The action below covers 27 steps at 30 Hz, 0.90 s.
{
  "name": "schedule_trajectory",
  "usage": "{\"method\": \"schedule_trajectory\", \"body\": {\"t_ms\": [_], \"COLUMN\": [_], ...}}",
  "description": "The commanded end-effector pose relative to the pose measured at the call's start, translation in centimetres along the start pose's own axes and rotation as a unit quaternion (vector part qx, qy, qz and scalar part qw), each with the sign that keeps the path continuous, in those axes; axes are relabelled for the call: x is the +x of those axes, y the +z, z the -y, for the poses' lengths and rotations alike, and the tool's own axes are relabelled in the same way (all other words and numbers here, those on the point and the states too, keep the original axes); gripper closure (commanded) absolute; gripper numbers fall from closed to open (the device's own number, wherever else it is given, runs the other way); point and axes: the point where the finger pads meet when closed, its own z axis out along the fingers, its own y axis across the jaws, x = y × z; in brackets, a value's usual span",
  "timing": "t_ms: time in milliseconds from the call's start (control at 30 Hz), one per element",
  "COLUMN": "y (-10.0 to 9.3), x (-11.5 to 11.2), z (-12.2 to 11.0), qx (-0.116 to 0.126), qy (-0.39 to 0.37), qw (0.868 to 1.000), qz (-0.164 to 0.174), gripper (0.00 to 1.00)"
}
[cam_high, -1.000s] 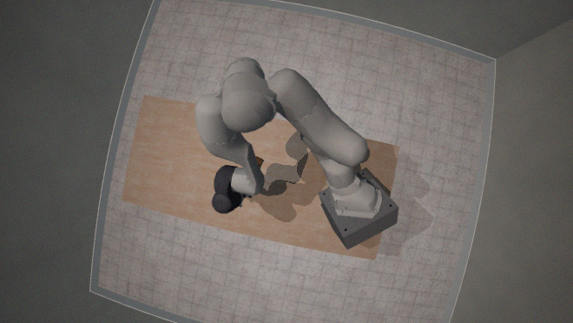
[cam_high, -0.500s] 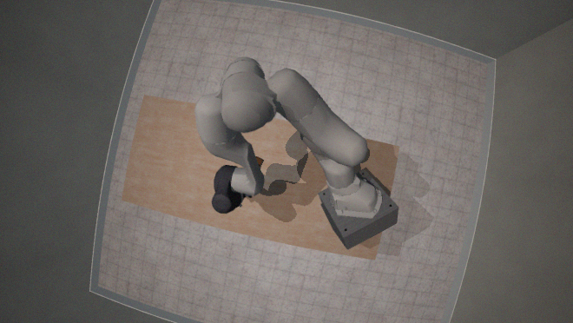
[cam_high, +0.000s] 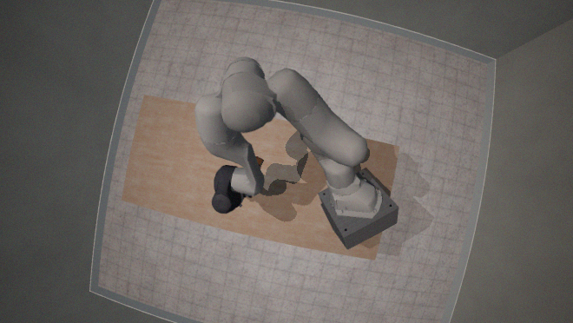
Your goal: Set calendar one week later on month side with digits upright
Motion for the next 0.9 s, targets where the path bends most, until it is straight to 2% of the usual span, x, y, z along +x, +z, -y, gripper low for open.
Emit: {"method": "schedule_trajectory", "body": {"t_ms": [0, 867], "y": [0.08, -0.17], "x": [0.13, 0.13], "z": [0.13, 0.13], "qx": [0.0, 0.0], "qy": [0.002, 0.002], "qw": [1.0, 1.0], "qz": [0.0, 0.0], "gripper": [0.71, 0.71]}}
